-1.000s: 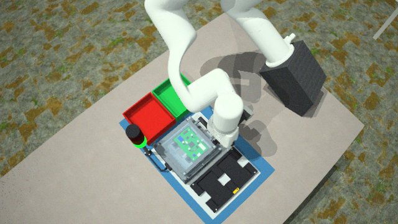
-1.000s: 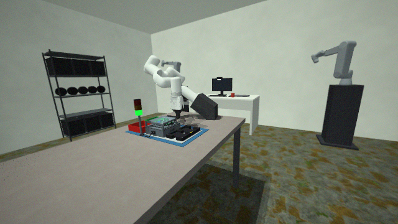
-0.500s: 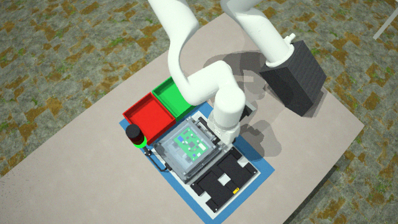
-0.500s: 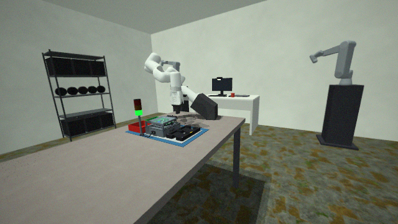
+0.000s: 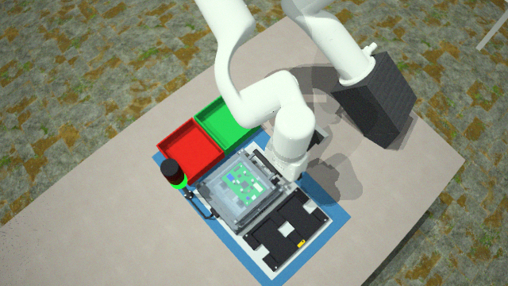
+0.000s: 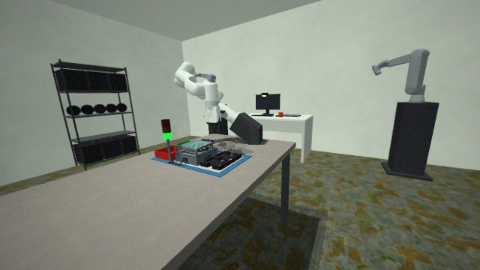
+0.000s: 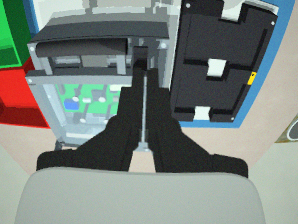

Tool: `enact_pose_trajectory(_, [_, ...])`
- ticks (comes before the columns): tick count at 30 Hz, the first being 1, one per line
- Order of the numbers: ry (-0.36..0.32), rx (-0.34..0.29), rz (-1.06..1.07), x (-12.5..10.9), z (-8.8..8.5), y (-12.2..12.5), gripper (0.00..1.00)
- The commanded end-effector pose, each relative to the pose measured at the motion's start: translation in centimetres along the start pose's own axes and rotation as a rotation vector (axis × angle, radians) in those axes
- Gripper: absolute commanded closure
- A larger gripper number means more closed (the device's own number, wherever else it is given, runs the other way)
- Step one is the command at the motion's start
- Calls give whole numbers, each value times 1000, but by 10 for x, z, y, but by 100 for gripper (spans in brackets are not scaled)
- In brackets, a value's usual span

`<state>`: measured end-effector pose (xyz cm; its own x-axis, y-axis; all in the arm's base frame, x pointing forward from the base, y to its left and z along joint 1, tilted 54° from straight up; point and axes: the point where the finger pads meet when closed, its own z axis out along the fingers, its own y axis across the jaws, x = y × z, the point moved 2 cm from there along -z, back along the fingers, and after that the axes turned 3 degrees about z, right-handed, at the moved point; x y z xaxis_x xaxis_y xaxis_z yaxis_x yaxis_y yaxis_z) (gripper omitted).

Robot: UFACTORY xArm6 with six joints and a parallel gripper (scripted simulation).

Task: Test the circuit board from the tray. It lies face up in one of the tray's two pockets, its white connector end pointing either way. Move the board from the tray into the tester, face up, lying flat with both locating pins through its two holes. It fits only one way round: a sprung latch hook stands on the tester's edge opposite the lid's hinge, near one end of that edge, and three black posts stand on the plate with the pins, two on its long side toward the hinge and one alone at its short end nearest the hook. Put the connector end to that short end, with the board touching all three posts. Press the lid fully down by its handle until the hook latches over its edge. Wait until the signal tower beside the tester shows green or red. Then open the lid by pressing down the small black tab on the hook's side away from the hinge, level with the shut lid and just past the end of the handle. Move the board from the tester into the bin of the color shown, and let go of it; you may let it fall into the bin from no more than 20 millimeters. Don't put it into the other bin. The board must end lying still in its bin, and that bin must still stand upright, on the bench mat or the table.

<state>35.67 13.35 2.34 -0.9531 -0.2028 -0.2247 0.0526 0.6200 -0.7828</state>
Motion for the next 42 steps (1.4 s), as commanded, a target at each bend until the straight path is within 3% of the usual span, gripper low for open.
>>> enact_pose_trajectory(1, [-3,-3,-2,-1,-1,0,100])
enact_pose_trajectory(16, [-3,-2,-167,-1,-1,0,100])
enact_pose_trajectory(29, [-3,-2,-546,-1,-1,0,100])
enact_pose_trajectory(42, [-4,-1,-1062,-1,-1,0,100])
